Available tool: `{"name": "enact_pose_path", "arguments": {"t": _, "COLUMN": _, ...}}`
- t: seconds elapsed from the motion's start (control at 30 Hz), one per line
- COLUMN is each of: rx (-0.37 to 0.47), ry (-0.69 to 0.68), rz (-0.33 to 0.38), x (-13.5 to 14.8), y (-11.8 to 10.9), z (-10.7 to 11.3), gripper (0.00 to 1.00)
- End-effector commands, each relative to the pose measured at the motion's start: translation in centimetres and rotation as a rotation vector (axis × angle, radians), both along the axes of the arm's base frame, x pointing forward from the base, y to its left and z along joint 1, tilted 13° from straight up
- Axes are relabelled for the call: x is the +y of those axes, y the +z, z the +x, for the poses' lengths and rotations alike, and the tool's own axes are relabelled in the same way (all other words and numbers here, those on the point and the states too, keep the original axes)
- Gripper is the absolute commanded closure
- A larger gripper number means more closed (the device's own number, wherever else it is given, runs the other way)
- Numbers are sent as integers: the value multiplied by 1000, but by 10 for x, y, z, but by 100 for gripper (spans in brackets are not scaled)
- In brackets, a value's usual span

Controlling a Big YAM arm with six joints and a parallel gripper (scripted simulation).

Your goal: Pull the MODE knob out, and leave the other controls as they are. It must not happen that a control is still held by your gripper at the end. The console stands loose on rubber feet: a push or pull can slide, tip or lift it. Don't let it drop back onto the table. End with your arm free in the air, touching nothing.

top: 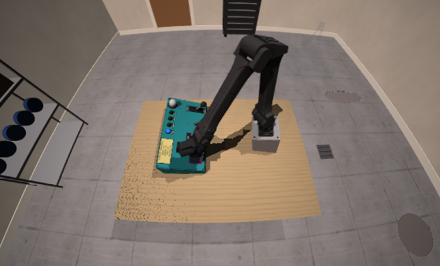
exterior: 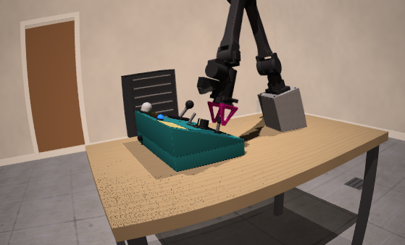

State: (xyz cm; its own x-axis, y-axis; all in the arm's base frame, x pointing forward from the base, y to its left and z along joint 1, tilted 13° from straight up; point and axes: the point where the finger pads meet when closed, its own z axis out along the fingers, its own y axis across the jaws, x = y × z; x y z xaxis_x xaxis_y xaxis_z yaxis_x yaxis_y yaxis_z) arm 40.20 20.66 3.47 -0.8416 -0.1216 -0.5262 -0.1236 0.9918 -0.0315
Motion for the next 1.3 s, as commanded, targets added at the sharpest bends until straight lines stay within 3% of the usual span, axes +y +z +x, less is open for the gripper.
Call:
{"name": "enact_pose_path", "arguments": {"t": 0.0, "rx": -7, "ry": -2, "rz": 8, "x": 3, "y": 6, "z": 0, "gripper": 30}}
{"name": "enact_pose_path", "arguments": {"t": 0.4, "rx": -17, "ry": 1, "rz": 14, "x": 4, "y": 32, "z": -16, "gripper": 30}}
{"name": "enact_pose_path", "arguments": {"t": 0.6, "rx": -31, "ry": 1, "rz": 25, "x": 6, "y": 77, "z": -33, "gripper": 30}}
{"name": "enact_pose_path", "arguments": {"t": 0.67, "rx": -31, "ry": 1, "rz": 25, "x": 6, "y": 77, "z": -33, "gripper": 30}}
{"name": "enact_pose_path", "arguments": {"t": 0.73, "rx": -57, "ry": 1, "rz": 46, "x": 13, "y": 106, "z": -32, "gripper": 30}}
{"name": "enact_pose_path", "arguments": {"t": 0.93, "rx": -58, "ry": 1, "rz": 49, "x": 10, "y": 138, "z": -52, "gripper": 30}}
{"name": "enact_pose_path", "arguments": {"t": 1.03, "rx": -58, "ry": 1, "rz": 50, "x": 10, "y": 145, "z": -57, "gripper": 30}}
{"name": "enact_pose_path", "arguments": {"t": 1.07, "rx": -34, "ry": -6, "rz": 30, "x": 8, "y": 134, "z": -55, "gripper": 30}}
{"name": "enact_pose_path", "arguments": {"t": 1.13, "rx": -34, "ry": -16, "rz": 31, "x": 5, "y": 134, "z": -53, "gripper": 30}}
{"name": "enact_pose_path", "arguments": {"t": 1.17, "rx": -33, "ry": -15, "rz": 31, "x": 5, "y": 134, "z": -53, "gripper": 0}}
{"name": "enact_pose_path", "arguments": {"t": 1.27, "rx": -17, "ry": -15, "rz": 18, "x": 1, "y": 124, "z": -58, "gripper": 0}}
